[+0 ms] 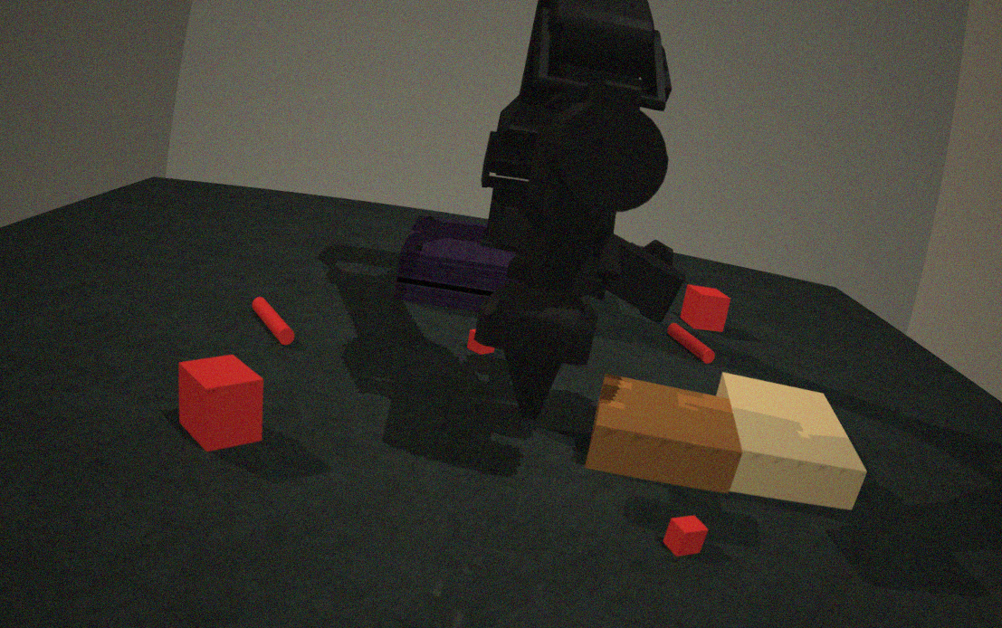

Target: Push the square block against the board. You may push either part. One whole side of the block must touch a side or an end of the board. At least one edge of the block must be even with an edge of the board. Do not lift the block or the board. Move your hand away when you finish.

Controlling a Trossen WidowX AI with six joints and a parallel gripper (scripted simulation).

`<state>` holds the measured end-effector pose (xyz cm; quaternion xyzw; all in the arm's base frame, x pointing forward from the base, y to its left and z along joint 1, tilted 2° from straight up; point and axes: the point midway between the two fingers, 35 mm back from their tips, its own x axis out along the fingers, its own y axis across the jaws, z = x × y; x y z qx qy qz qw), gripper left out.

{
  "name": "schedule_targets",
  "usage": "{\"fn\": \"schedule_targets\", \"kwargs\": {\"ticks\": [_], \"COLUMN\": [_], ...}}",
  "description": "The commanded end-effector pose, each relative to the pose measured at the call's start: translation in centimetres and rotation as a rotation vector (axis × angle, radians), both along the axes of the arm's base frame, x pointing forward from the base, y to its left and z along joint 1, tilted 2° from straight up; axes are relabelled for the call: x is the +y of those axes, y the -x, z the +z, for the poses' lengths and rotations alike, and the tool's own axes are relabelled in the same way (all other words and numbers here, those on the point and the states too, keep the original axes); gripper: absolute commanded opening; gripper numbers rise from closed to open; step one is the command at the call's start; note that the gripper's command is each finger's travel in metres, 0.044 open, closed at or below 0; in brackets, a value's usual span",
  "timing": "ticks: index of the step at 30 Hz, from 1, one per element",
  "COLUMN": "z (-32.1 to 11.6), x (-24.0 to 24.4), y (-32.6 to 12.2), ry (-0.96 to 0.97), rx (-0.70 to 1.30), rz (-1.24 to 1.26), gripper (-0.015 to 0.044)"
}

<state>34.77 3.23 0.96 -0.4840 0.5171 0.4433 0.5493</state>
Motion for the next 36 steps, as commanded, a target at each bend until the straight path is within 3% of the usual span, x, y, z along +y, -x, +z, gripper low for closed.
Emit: {"fn": "schedule_targets", "kwargs": {"ticks": [1, 7, 13, 19, 36], "z": [-0.1, 0.5, 5.2, 5.2, 5.9], "x": [-0.6, -0.8, -0.8, -0.7, 2.2], "y": [0.3, 0.1, 0.4, -0.1, -3.3], "ry": [-0.002, 0.000, -0.002, -0.003, -0.052], "rx": [0.005, 0.001, 0.005, -0.015, -0.017], "rz": [0.003, -0.002, 0.003, -0.023, -0.608], "gripper": [0.0000, 0.0000, 0.0000, 0.0000, 0.0000]}}
